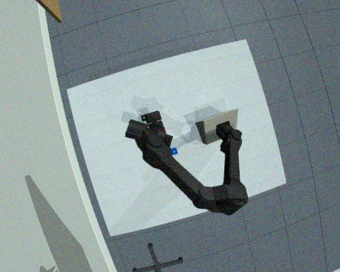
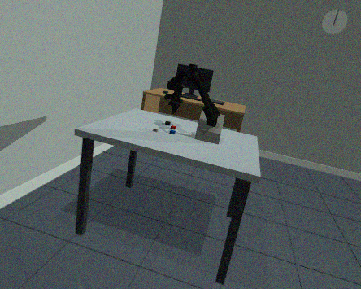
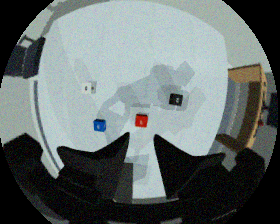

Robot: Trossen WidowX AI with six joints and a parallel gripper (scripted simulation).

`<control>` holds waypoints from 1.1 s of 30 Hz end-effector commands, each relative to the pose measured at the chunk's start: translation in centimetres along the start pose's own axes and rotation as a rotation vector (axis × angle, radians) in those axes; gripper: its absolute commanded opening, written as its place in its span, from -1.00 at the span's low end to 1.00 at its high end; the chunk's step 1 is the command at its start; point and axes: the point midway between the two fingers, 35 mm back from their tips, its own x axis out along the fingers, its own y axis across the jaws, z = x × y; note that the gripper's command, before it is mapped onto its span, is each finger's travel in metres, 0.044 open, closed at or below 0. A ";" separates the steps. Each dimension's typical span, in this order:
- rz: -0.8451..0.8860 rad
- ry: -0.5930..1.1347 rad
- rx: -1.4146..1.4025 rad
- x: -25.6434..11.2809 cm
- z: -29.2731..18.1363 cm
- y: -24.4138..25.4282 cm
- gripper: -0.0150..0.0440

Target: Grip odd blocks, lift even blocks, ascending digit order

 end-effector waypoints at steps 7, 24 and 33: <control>0.025 0.035 0.011 7.1 -1.2 0.6 0.86; 0.026 0.035 0.011 9.7 -1.3 0.7 0.86; 0.027 0.035 0.011 10.7 -1.4 0.7 0.78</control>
